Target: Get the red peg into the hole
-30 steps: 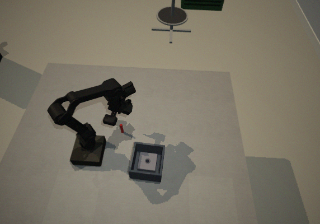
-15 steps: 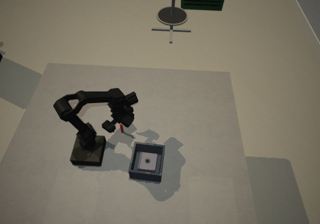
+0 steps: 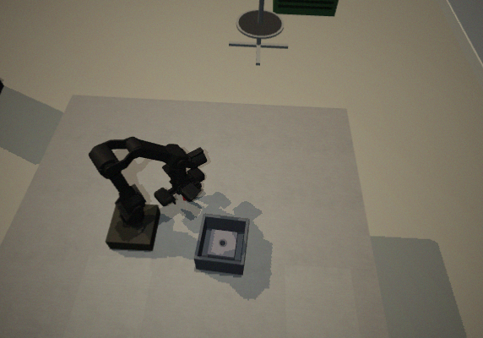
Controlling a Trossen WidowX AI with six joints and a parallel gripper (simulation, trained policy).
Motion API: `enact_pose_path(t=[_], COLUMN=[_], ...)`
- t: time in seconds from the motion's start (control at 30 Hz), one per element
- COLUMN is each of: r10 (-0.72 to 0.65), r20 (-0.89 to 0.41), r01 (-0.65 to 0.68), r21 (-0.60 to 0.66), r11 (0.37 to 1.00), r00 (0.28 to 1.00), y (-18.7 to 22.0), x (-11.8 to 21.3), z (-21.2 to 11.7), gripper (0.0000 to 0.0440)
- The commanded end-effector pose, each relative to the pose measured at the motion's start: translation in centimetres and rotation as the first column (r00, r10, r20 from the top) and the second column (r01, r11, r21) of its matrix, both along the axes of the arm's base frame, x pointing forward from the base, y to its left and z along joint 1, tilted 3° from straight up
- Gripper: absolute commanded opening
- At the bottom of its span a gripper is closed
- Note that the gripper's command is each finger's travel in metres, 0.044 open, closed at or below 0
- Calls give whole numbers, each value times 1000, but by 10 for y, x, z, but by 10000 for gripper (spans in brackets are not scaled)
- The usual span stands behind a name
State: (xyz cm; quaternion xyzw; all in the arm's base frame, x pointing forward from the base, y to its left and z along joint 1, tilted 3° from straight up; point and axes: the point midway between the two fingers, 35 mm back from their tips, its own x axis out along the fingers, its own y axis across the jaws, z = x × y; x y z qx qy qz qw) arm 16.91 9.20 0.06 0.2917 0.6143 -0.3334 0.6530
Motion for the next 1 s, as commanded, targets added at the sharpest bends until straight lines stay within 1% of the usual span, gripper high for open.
enact_pose_path(t=[0.0,0.3,0.37,0.5,0.97], r10=[-49,-75,-77,-48,62], r20=[-21,-65,-75,-21,104], r01=[49,77,80,49,-56], r21=[-1,35,42,19,-64], r11=[999,996,996,999,996], r00=[999,995,994,999,993], y=[-4,-2,-3,-9,-31], x=[-8,-8,-7,0,18], z=[-11,-10,-8,1,44], gripper=[244,8,0,0,0])
